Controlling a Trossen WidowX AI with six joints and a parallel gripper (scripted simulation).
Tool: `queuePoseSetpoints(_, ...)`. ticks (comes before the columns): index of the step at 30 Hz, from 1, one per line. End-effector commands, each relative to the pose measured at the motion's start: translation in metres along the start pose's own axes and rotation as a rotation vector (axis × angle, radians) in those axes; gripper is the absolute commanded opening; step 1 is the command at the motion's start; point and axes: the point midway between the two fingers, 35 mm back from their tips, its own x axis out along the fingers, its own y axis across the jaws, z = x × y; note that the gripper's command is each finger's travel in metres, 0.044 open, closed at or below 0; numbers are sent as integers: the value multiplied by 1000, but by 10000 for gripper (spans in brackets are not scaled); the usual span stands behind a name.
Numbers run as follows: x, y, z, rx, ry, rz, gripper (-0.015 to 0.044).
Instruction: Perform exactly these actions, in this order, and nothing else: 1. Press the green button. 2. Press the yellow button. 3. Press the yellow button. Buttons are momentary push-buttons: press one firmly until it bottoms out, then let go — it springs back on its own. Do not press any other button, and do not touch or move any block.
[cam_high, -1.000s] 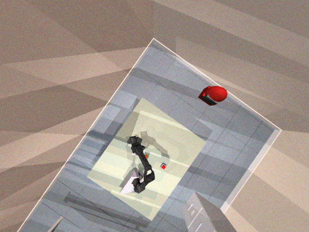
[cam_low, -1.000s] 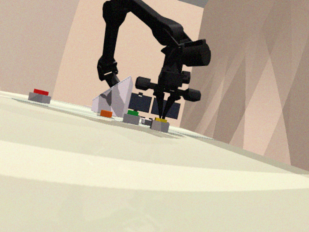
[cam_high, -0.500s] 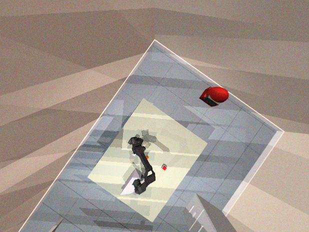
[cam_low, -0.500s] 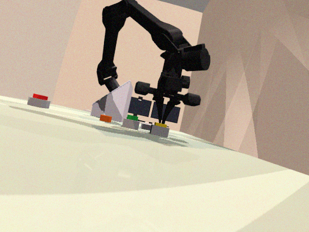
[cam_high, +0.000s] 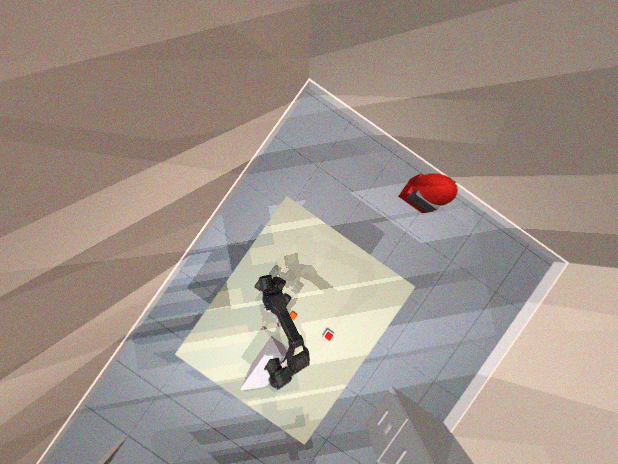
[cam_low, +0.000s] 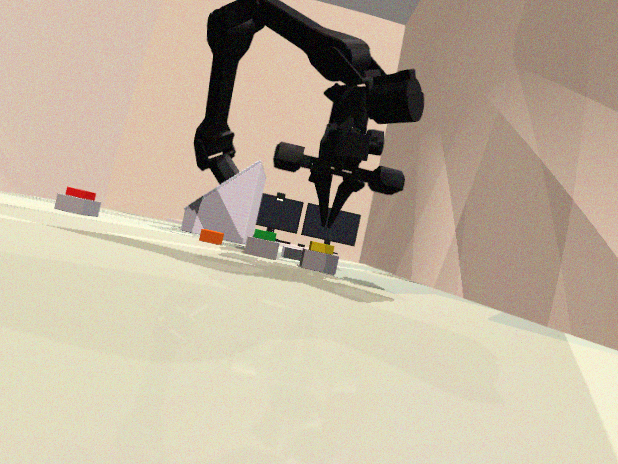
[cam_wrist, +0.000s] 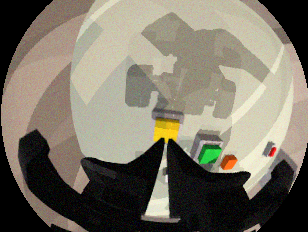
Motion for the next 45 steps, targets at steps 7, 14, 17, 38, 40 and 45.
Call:
queuePoseSetpoints(7, 17, 0, -1, -1, 7, -2, 20)
queuePoseSetpoints(14, 29, -1, -1, 0, 7, -3, 20)
queuePoseSetpoints(17, 31, -1, -2, 0, 7, -3, 20)
queuePoseSetpoints(38, 31, -1, -2, 0, 7, -3, 20)
queuePoseSetpoints(40, 26, 0, -1, 3, 4, 1, 20)
queuePoseSetpoints(45, -2, 0, -1, -1, 7, -1, 20)
